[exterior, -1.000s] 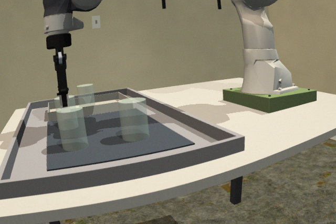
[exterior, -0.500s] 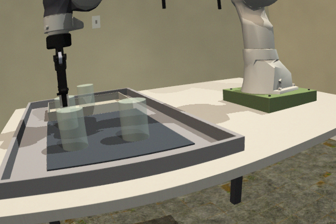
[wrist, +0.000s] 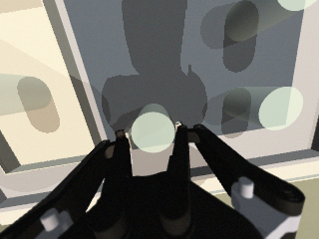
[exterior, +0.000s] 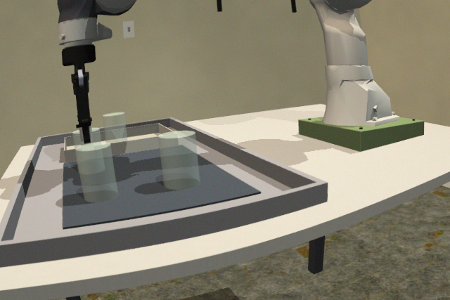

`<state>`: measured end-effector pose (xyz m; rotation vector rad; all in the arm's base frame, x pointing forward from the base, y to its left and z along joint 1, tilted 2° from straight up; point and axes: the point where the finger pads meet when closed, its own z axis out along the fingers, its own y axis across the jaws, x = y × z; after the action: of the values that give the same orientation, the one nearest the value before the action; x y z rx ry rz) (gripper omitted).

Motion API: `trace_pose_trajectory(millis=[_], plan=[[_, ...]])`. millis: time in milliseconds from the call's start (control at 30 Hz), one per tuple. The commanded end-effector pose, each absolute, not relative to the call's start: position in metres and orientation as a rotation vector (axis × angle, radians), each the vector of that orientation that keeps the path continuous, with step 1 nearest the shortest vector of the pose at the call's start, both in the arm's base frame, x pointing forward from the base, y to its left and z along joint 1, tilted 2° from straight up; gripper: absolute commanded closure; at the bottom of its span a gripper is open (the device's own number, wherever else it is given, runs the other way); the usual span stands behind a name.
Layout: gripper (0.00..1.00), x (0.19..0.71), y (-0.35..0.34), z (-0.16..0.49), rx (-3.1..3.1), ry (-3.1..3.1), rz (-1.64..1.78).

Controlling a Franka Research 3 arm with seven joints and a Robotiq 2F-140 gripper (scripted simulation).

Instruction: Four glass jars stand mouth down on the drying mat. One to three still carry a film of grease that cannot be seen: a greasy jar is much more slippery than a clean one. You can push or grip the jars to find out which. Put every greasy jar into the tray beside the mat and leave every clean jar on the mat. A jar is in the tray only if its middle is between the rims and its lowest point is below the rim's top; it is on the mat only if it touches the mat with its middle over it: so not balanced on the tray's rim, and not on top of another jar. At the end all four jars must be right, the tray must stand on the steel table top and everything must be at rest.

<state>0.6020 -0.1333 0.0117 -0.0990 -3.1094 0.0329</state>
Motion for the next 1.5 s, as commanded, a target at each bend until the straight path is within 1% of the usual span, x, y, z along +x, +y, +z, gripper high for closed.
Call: trace_pose_trajectory(millis=[0,533,567,1100,1133,1467], plan=[[0.64,0.6017,-0.1338,0.0108,-0.103,-3.109,0.038],[0.64,0.6017,-0.1338,0.0108,-0.103,-3.109,0.038],[0.67,0.6017,-0.1338,0.0108,-0.103,-3.109,0.038],[0.67,0.6017,-0.1338,0.0108,-0.103,-3.109,0.038],[1.0,0.6017,-0.1338,0.0108,-0.103,-3.109,0.038],[1.0,0.6017,-0.1338,0.0108,-0.103,-3.109,0.038]])
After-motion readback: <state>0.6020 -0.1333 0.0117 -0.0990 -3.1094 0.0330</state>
